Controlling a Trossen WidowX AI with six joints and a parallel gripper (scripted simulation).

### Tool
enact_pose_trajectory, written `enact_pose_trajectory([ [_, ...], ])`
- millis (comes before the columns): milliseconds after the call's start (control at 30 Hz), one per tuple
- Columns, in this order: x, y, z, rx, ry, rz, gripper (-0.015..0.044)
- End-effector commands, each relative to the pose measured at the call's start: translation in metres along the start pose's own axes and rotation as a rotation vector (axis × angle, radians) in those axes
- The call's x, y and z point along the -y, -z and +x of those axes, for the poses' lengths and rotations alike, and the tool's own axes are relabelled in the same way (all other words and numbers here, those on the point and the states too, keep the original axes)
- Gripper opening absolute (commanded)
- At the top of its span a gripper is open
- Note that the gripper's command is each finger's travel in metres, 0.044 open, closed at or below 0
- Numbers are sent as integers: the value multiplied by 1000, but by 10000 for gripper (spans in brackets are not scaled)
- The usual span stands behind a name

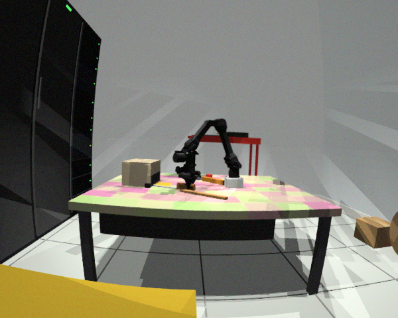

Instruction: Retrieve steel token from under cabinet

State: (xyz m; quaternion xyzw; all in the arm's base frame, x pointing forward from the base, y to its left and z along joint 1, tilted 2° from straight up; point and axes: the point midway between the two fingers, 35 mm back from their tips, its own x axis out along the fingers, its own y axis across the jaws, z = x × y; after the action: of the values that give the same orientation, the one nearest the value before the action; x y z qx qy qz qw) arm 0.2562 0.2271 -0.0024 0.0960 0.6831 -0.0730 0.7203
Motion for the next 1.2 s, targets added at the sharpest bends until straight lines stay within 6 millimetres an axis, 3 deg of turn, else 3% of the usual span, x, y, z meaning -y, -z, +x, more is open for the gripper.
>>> enact_pose_trajectory([
  [0, 0, -11, 0, 5, -1, 0, 0],
  [1167, 0, -63, -1, 10, -1, -1, 0],
])
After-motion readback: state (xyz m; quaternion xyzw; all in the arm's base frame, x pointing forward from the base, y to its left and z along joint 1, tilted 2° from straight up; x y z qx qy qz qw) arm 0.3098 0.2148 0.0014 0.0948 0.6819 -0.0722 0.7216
